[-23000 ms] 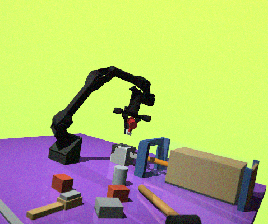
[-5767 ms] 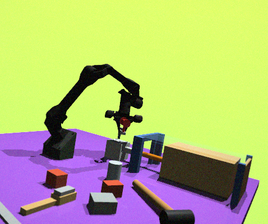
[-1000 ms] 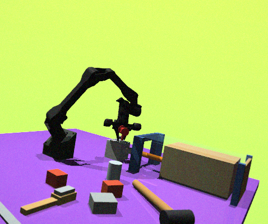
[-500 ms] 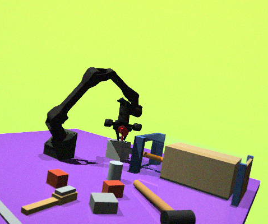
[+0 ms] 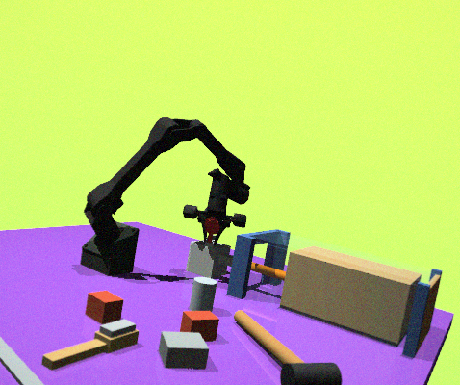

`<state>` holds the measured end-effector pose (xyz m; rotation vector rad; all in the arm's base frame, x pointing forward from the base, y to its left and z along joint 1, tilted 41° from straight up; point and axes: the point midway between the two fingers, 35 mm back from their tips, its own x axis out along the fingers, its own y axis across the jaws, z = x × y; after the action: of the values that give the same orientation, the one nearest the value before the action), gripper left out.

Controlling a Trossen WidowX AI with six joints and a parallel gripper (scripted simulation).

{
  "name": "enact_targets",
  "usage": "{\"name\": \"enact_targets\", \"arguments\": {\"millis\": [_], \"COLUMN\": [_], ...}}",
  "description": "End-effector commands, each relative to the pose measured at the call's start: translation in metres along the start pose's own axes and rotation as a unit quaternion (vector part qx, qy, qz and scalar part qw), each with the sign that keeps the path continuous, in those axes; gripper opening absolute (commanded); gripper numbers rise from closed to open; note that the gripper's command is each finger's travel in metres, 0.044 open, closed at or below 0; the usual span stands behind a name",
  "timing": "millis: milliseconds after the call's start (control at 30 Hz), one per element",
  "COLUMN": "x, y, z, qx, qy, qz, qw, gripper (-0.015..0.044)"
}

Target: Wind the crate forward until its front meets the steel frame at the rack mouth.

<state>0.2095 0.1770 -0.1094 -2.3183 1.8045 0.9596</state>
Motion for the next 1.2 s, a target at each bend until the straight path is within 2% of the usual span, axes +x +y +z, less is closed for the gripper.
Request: {"name": "enact_targets", "arguments": {"millis": [0,400,1000,1167], "x": [0.001,0.002,0.012,0.010], "y": [0.002,0.009,0.007,0.007], "z": [0.001,0.003,0.006,0.005], "qx": [0.017,0.084,0.066,0.072], "qy": [0.000,0.000,0.002,0.001], "qz": [0.008,0.037,0.028,0.030], "qw": [1.000,0.996,0.997,0.997], "gripper": [0.0000,0.0000,0.0000,0.0131]}}
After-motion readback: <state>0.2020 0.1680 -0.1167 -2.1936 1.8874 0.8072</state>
